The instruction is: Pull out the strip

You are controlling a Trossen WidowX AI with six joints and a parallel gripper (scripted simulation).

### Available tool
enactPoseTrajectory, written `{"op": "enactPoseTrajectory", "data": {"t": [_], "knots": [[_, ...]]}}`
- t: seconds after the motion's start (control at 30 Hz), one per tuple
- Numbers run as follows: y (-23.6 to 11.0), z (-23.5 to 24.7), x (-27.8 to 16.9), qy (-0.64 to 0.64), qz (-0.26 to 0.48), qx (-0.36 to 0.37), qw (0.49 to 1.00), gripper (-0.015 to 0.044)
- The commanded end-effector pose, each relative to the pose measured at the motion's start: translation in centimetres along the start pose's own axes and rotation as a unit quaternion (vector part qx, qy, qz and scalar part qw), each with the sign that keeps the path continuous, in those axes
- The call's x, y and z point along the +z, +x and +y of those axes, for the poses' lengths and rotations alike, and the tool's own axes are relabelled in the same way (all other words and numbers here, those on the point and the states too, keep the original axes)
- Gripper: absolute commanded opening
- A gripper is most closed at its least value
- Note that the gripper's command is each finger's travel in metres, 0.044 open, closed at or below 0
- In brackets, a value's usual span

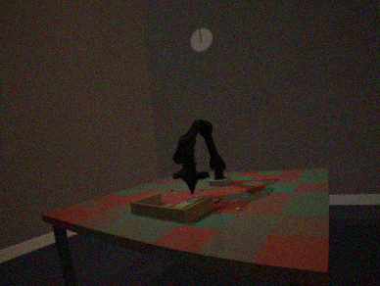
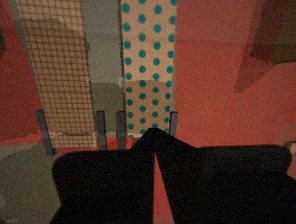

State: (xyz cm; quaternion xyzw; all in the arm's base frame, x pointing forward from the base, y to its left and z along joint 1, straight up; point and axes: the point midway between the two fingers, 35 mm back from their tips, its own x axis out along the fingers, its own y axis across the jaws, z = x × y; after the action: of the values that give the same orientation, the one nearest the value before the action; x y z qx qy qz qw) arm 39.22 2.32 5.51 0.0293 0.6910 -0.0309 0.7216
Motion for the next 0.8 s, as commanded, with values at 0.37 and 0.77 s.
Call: {"op": "enactPoseTrajectory", "data": {"t": [0.37,0.77], "knots": [[2.7,0.1,0.0,0.002,0.003,0.002,1.000,0.0000],[3.9,0.2,0.0,0.002,0.003,0.002,1.000,0.0000]]}}
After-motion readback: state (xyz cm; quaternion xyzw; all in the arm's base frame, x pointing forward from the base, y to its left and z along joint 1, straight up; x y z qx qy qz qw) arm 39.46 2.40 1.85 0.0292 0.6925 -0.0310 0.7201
